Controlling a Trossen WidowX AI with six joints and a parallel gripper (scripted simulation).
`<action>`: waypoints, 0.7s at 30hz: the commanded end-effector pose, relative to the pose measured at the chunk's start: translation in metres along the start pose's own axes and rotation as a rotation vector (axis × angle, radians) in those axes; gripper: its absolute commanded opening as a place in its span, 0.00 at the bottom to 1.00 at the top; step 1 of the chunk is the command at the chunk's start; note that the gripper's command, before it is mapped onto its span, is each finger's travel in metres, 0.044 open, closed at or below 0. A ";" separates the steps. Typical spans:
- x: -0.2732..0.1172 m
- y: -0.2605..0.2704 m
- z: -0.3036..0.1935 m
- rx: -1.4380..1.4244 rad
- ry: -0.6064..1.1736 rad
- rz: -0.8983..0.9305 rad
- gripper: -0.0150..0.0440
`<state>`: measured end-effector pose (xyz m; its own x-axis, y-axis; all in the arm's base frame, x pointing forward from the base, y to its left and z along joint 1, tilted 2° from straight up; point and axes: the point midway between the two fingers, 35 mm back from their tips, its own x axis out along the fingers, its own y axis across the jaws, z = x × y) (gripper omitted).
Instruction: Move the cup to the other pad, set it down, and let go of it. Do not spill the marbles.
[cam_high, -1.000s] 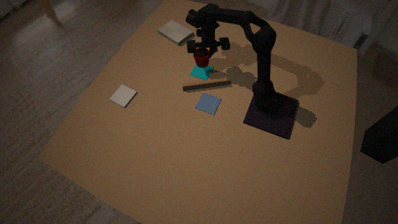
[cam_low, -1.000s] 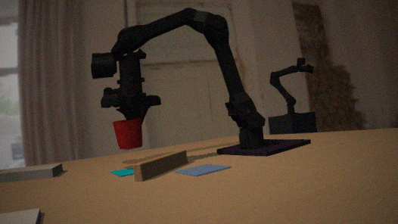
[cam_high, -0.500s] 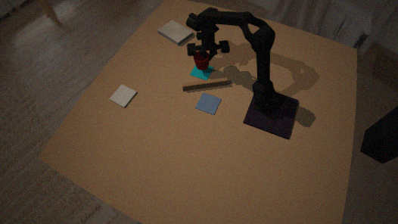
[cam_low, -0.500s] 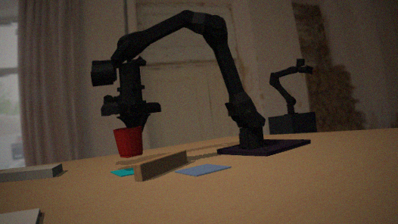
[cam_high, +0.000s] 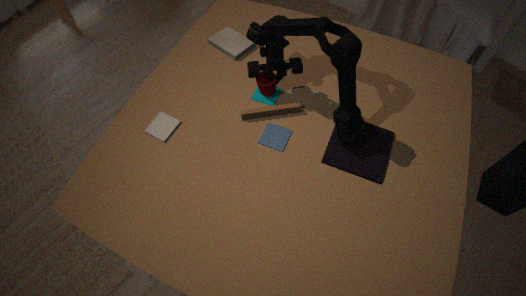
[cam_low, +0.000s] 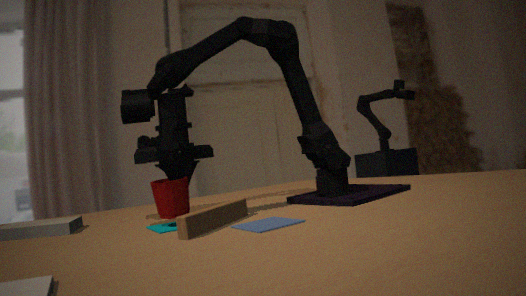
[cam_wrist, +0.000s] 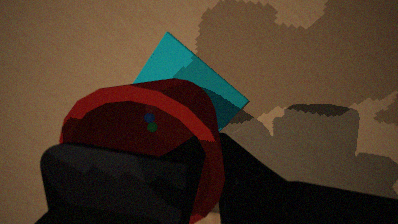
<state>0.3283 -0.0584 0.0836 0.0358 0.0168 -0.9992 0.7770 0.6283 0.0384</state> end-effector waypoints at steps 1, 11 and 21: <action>0.006 0.000 0.000 -0.005 0.005 0.001 0.25; 0.012 0.000 0.000 0.000 0.001 -0.001 0.25; 0.012 0.000 0.000 0.000 0.001 -0.001 0.25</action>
<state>0.3284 -0.0585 0.0712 0.0343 0.0171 -0.9993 0.7771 0.6283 0.0374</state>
